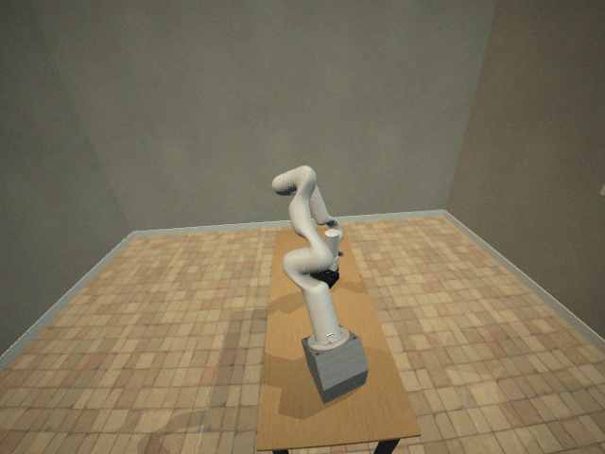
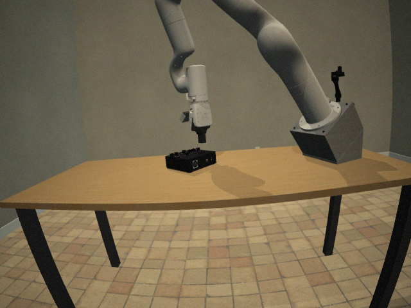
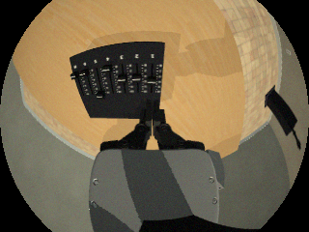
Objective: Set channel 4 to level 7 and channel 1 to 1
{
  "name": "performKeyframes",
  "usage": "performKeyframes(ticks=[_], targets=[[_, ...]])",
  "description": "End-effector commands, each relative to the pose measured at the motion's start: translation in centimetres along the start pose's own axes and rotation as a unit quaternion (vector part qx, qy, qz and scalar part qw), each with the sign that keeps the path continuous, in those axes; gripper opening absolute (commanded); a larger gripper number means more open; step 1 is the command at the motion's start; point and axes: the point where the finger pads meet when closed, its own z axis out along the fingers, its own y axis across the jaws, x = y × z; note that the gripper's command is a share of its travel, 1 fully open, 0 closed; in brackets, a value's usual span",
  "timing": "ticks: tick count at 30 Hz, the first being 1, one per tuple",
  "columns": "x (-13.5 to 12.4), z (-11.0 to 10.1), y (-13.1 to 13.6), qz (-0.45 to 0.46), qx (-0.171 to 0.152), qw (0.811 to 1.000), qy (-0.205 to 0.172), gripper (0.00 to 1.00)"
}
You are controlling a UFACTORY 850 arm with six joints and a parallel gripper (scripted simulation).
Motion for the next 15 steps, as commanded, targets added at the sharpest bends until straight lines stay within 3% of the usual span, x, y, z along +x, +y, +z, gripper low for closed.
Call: performKeyframes(ticks=[1,15], targets=[[0.06,0.06,-0.02,0.0,0.0,1.0,0.001,0.0],[0.1,0.93,-0.07,0.0,0.0,1.0,0.001,0.0]])
